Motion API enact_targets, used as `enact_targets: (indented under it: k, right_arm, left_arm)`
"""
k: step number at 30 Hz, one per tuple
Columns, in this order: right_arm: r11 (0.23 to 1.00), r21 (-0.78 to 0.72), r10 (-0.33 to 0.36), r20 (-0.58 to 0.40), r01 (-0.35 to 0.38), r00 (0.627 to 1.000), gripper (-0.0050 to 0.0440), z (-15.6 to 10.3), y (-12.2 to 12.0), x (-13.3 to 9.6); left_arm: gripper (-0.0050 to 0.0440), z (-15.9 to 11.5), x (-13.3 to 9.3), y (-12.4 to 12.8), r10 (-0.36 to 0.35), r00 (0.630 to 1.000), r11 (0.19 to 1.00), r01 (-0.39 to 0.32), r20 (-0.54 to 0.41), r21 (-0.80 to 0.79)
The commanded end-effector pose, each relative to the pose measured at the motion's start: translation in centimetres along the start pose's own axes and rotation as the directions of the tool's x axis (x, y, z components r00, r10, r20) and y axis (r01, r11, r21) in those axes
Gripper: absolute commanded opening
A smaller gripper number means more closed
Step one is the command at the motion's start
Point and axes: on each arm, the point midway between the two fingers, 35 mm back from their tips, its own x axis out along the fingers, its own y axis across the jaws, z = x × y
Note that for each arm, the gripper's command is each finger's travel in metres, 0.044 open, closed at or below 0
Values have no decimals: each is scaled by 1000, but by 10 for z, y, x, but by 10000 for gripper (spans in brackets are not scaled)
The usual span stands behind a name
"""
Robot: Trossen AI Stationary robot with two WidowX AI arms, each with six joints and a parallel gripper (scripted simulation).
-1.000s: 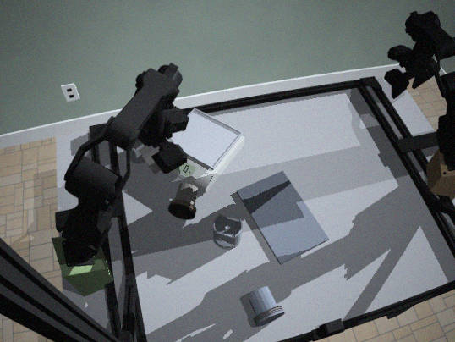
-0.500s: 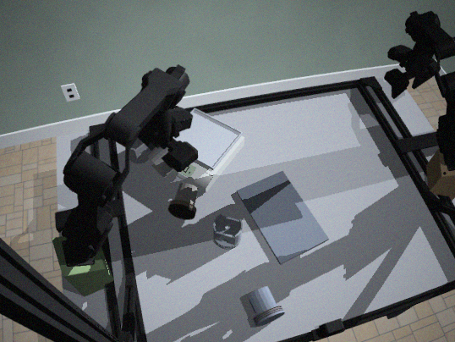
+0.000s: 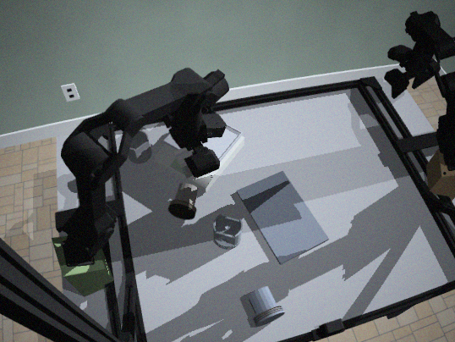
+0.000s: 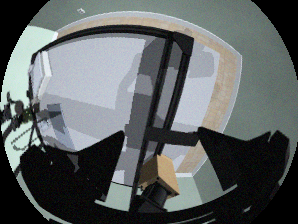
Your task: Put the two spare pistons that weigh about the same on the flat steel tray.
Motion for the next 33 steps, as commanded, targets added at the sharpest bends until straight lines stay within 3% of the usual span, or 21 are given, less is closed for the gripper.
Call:
enact_targets:
  k: [1,33]
  right_arm:
    - [1000,-1,3,1,-3,1000,440,0,0,0]
    - [1000,-1,3,1,-3,1000,440,0,0,0]
  left_arm:
    - [158,16,-4,-6,9,1000,999,-9,16,35]
    - [158,140,-4,-81,9,1000,999,-9,16,35]
